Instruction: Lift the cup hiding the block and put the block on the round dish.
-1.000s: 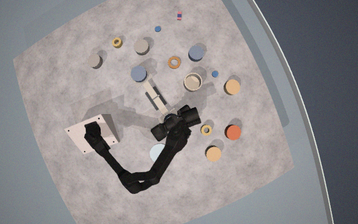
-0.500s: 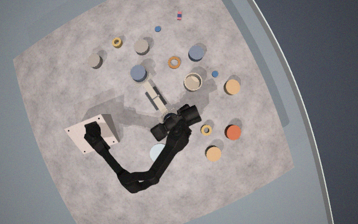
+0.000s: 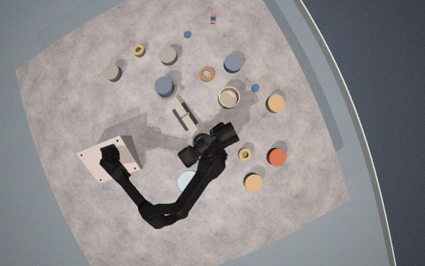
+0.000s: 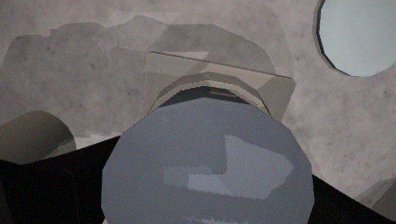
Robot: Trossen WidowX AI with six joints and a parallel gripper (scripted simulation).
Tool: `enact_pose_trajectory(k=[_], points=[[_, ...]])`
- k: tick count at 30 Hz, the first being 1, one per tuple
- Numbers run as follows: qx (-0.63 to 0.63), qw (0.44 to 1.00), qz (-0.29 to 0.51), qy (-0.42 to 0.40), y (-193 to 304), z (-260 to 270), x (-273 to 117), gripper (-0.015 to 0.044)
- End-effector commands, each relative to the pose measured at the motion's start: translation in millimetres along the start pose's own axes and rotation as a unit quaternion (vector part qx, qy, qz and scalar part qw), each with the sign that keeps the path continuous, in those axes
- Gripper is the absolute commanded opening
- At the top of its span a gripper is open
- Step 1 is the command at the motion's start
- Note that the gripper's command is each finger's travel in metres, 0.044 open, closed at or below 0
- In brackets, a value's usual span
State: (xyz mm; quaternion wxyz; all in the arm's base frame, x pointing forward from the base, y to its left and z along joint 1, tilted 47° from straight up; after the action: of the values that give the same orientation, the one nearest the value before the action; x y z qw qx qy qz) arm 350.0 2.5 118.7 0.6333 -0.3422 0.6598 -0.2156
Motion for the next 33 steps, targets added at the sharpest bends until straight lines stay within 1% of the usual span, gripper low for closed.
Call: enact_pose_trajectory(k=[1,33], points=[[0.008,1.0,-0.002,-0.011,-3.4,2.5,-11.9,0.0],[0.008,1.0,-0.004,-0.01,-3.3,-2.3,-52.8,0.0]])
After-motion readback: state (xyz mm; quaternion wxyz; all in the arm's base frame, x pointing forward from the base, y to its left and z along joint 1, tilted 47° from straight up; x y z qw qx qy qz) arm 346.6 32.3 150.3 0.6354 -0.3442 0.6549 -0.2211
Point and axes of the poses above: the point midway between the two fingers, 35 mm back from their tips, its own x axis out along the fingers, its own z axis across the jaws, y = z × x, the point moved 8 cm from there along -x, back along the fingers, and after that the axes turned 7 degrees about x, right-handed, at the moved point
